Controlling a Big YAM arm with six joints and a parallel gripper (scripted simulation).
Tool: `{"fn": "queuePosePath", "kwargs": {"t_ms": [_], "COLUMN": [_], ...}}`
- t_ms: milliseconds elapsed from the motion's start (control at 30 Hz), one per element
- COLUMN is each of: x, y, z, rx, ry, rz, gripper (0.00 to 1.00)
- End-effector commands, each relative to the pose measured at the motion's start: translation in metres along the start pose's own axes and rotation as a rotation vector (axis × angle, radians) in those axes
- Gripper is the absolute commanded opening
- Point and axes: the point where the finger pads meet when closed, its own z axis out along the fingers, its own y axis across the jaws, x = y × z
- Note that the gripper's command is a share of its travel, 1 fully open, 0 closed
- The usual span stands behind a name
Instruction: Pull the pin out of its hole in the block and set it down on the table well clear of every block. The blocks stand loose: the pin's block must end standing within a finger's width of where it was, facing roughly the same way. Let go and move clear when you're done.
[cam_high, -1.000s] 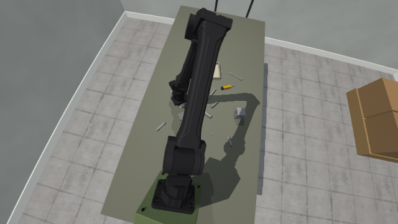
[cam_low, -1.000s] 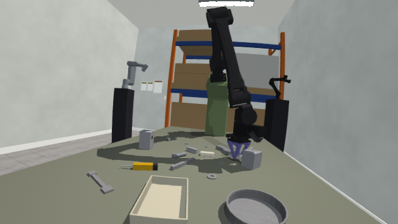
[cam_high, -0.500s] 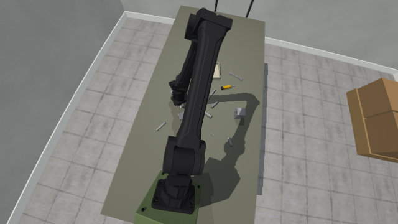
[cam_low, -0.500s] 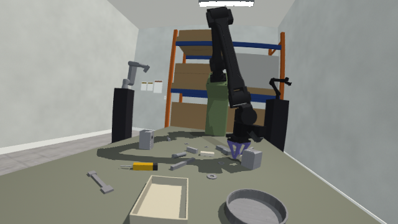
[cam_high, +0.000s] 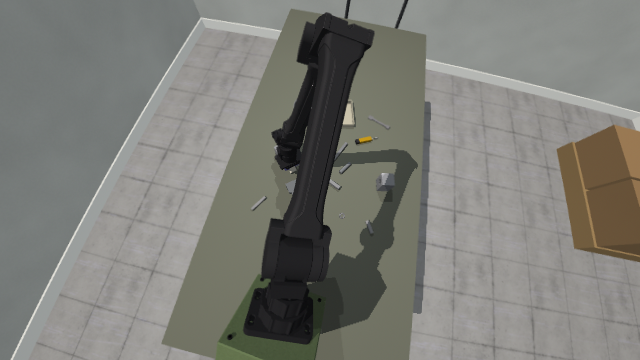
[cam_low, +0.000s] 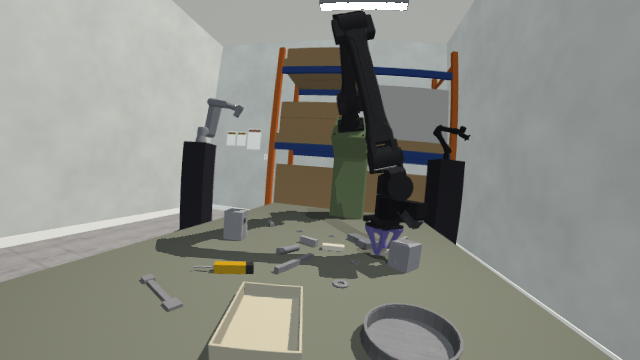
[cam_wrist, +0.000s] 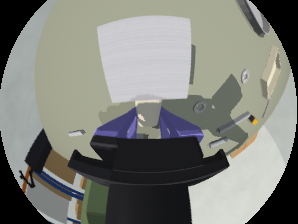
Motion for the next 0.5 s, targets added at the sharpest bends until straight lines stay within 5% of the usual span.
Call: {"fn": "queuePosePath", "kwargs": {"t_ms": [0, 467], "x": [0.0107, 0.0127], "y": [-0.0081, -0.0076], "z": [0.011, 0.0114], "rx": [0.008, 0.007], "ry": [0.013, 0.014], "rz": [0.002, 0.002], "gripper": [0.0, 0.0]}}
